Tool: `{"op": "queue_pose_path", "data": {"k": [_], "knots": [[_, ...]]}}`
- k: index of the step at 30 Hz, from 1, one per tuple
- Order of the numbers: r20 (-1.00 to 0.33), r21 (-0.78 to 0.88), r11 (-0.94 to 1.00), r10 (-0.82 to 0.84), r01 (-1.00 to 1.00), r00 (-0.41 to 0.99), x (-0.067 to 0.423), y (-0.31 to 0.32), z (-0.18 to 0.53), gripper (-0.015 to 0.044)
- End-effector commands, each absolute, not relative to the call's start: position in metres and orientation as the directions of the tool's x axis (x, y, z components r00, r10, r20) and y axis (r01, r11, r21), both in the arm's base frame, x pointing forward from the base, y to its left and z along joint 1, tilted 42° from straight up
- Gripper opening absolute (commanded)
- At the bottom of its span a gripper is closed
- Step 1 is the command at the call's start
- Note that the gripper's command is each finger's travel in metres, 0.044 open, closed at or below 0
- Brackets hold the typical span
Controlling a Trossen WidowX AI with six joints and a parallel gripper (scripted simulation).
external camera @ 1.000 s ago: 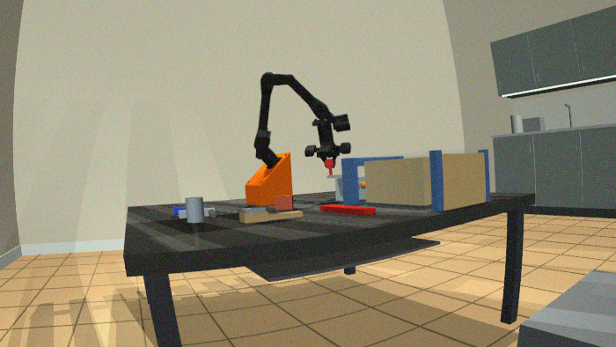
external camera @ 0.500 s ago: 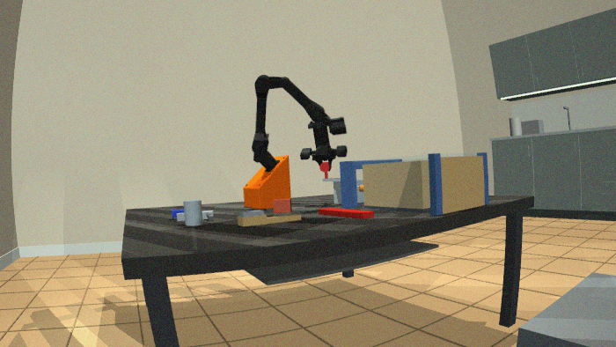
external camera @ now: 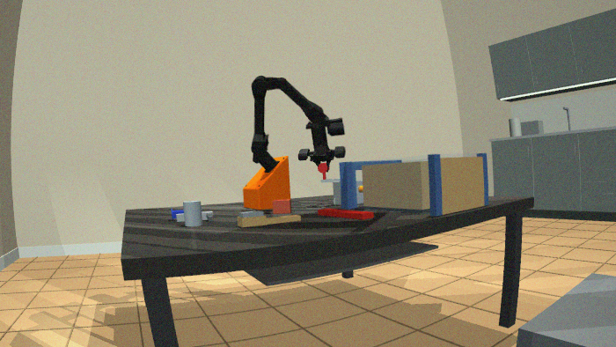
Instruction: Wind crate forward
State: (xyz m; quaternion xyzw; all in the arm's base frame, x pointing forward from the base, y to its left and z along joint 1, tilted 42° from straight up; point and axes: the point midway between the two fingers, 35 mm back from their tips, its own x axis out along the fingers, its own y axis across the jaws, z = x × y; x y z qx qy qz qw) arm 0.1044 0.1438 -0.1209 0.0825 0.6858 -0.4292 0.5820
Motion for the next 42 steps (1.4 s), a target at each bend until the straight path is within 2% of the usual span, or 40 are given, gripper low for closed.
{"op": "queue_pose_path", "data": {"k": [1,42], "knots": [[-0.868,-0.489,0.609,-0.411,0.625,-0.278,0.118,0.134,-0.114,0.0000],[-0.868,-0.489,0.608,-0.413,0.626,-0.276,0.165,0.121,-0.100,0.0000]]}}
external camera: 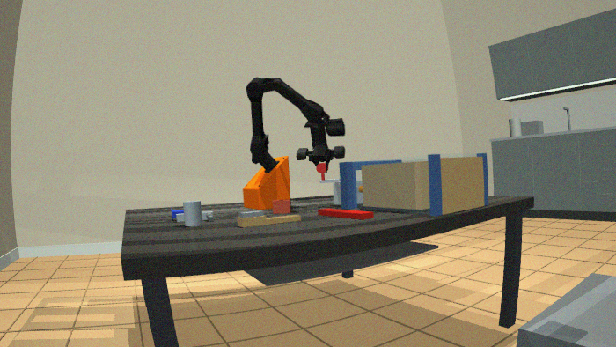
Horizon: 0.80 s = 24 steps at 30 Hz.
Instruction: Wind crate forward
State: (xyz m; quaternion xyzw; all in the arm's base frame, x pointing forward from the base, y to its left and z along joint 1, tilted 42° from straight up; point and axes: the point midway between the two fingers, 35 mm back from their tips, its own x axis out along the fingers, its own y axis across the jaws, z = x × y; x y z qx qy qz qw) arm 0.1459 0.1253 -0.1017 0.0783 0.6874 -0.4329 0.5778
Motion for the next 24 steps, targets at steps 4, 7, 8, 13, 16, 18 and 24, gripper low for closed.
{"op": "queue_pose_path", "data": {"k": [4,7,8,13,16,18,24], "knots": [[-0.868,-0.489,0.608,-0.413,0.626,-0.276,0.170,0.121,-0.099,0.0000],[-0.868,-0.488,0.608,-0.413,0.626,-0.276,0.174,0.121,-0.099,0.0000],[-0.868,-0.488,0.608,-0.413,0.626,-0.276,0.175,0.121,-0.099,0.0000],[-0.868,-0.488,0.608,-0.413,0.626,-0.276,0.181,0.121,-0.098,0.0000],[-0.868,-0.488,0.608,-0.413,0.626,-0.275,0.185,0.121,-0.098,0.0000],[-0.868,-0.488,0.608,-0.413,0.626,-0.275,0.187,0.121,-0.098,0.0000],[-0.868,-0.488,0.608,-0.413,0.627,-0.275,0.195,0.122,-0.099,0.0000]]}}
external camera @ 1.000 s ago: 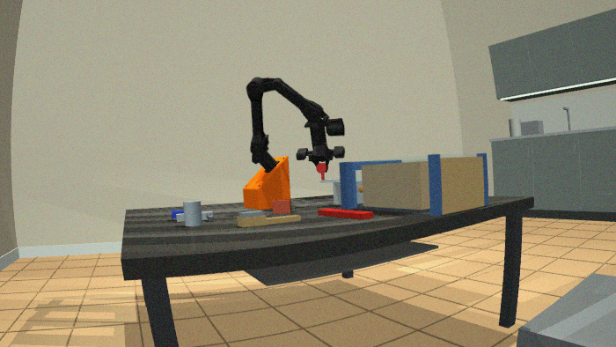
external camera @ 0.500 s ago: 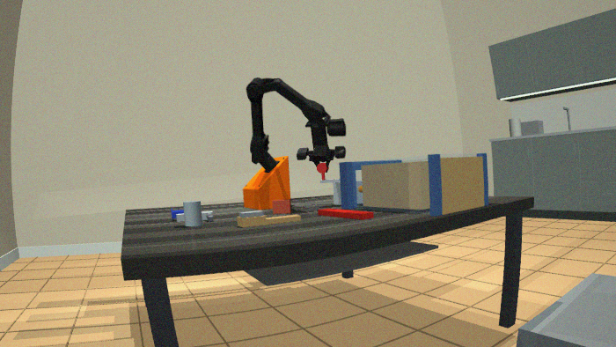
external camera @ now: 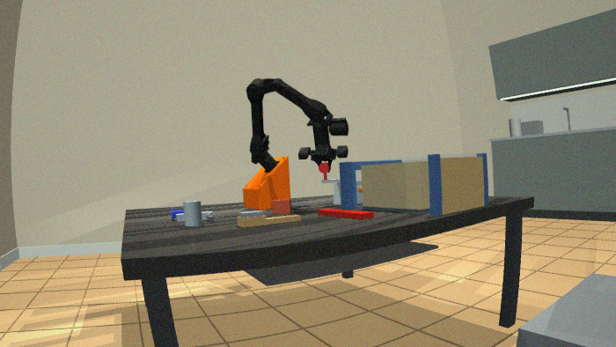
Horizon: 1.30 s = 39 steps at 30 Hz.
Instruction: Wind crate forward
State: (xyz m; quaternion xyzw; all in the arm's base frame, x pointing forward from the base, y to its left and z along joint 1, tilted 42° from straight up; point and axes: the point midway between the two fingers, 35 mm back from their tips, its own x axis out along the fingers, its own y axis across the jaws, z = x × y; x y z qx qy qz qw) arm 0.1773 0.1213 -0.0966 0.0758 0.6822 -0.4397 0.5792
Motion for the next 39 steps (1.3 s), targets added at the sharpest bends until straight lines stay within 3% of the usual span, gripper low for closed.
{"op": "queue_pose_path", "data": {"k": [1,39], "knots": [[-0.868,-0.488,0.608,-0.413,0.627,-0.275,0.196,0.122,-0.099,0.0000],[-0.869,-0.486,0.608,-0.413,0.628,-0.273,0.229,0.132,-0.105,0.0000]]}}
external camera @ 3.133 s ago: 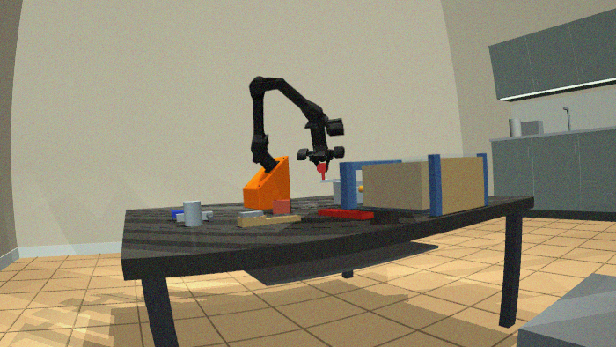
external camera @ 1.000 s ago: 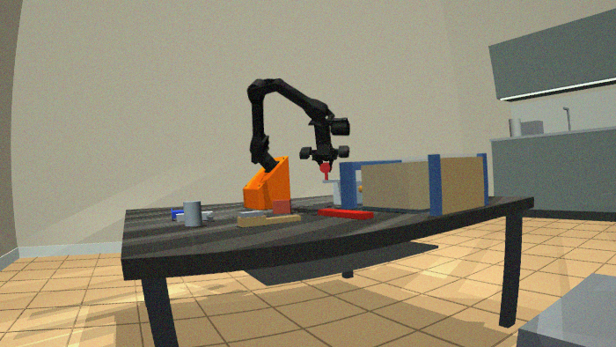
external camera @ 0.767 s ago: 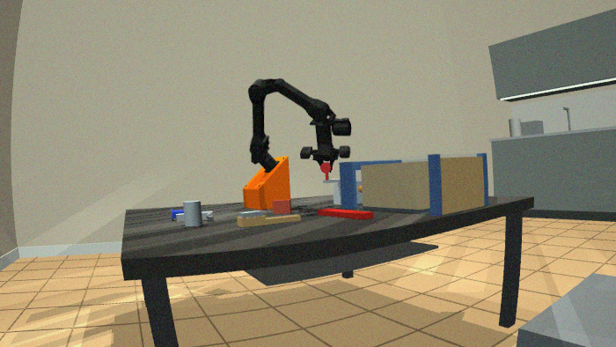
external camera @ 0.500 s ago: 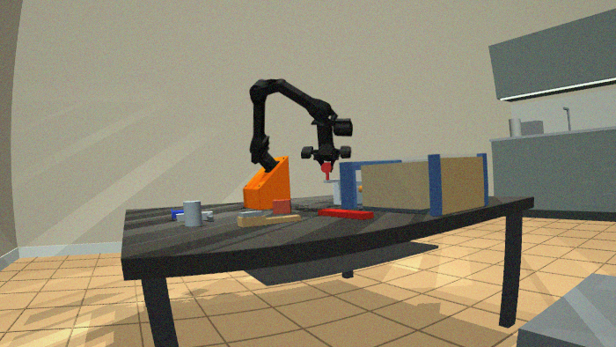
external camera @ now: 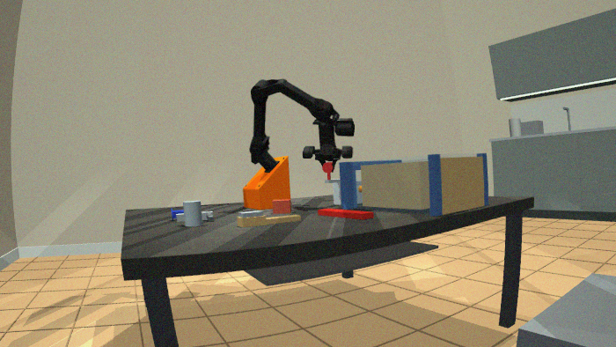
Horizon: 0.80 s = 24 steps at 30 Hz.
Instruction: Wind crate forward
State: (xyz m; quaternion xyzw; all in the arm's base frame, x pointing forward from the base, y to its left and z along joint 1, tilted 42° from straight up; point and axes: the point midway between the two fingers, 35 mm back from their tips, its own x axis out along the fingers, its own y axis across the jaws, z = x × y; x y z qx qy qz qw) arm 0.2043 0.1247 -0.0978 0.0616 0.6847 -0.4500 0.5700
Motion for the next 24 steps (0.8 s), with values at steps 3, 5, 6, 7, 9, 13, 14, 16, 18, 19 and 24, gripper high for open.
{"op": "queue_pose_path", "data": {"k": [3,5,6,7,9,13,14,16,18,19,24], "knots": [[-0.869,-0.486,0.608,-0.413,0.628,-0.273,0.230,0.133,-0.105,0.0000],[-0.869,-0.486,0.608,-0.413,0.628,-0.273,0.230,0.133,-0.105,0.0000],[-0.869,-0.486,0.608,-0.413,0.628,-0.273,0.231,0.134,-0.106,0.0000],[-0.869,-0.486,0.608,-0.413,0.628,-0.273,0.232,0.134,-0.106,0.0000],[-0.869,-0.486,0.608,-0.413,0.628,-0.273,0.232,0.134,-0.106,0.0000],[-0.869,-0.486,0.608,-0.413,0.628,-0.273,0.234,0.135,-0.107,0.0000],[-0.869,-0.486,0.608,-0.413,0.628,-0.273,0.235,0.136,-0.107,0.0000],[-0.869,-0.486,0.608,-0.413,0.628,-0.273,0.238,0.137,-0.108,0.0000],[-0.869,-0.485,0.608,-0.413,0.628,-0.272,0.240,0.138,-0.109,0.0000],[-0.869,-0.485,0.608,-0.412,0.628,-0.272,0.240,0.139,-0.109,0.0000],[-0.869,-0.485,0.608,-0.412,0.628,-0.272,0.246,0.142,-0.112,0.0000]]}}
